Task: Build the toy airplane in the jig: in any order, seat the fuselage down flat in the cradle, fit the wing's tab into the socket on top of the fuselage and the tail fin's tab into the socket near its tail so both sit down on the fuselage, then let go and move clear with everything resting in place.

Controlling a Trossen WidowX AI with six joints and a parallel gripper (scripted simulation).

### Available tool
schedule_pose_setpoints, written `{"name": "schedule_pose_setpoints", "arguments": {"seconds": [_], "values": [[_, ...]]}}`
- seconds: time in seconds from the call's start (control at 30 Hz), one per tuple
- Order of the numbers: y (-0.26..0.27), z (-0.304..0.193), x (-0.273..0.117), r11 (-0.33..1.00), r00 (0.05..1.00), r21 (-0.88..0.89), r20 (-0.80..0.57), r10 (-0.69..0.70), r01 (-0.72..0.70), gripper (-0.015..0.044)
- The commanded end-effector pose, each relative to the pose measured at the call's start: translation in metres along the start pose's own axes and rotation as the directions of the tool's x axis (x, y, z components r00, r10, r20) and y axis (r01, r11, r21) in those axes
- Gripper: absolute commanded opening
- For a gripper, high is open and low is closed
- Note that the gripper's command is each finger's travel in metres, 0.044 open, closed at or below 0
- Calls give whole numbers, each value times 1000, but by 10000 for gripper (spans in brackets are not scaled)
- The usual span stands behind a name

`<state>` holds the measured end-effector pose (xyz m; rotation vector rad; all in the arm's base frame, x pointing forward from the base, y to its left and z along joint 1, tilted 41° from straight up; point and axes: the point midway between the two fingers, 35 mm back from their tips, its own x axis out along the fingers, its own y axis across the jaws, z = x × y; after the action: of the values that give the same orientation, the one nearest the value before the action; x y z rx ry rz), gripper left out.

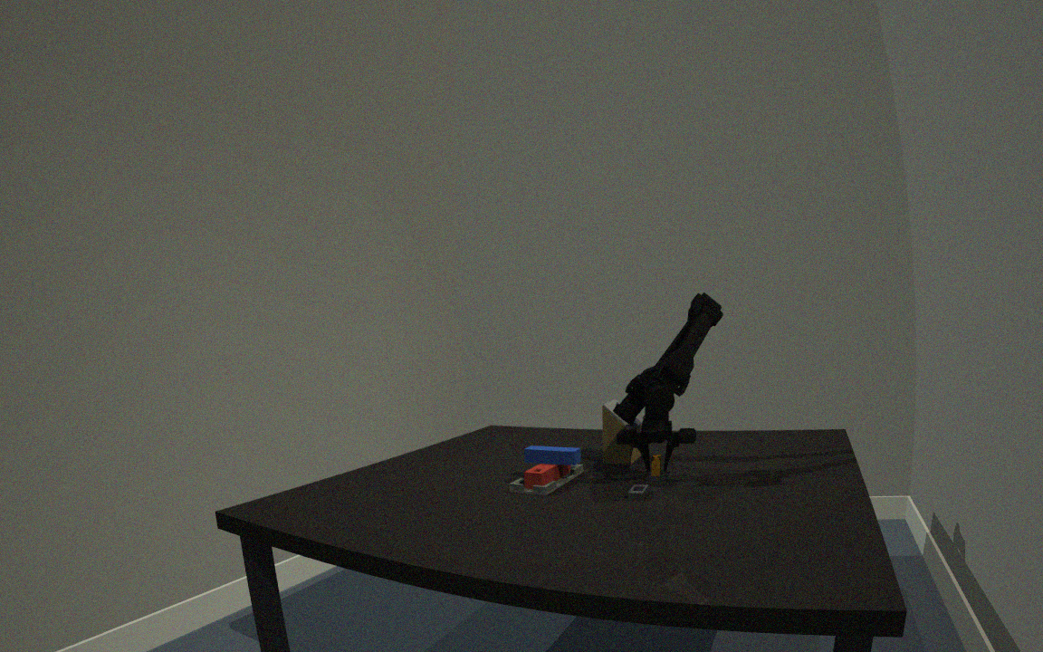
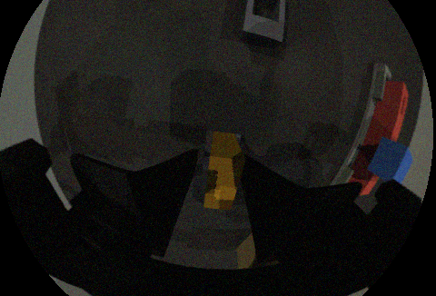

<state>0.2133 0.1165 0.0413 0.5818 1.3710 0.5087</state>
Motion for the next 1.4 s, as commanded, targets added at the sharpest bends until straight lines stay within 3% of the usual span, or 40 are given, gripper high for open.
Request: {"name": "schedule_pose_setpoints", "arguments": {"seconds": [0.0, 0.27, 0.6, 1.37], "values": [[-1, 0, 1, 1000, 1000, 6, -1, -6, 6, 72], [-1, 0, 1, 1000, 1000, 6, -1, -6, 6, 0], [-1, 3, -12, 1000, 1000, -20, -14, -25, 24, 0], [-7, 9, -82, 999, 999, -5, -12, -33, 33, 0]]}}
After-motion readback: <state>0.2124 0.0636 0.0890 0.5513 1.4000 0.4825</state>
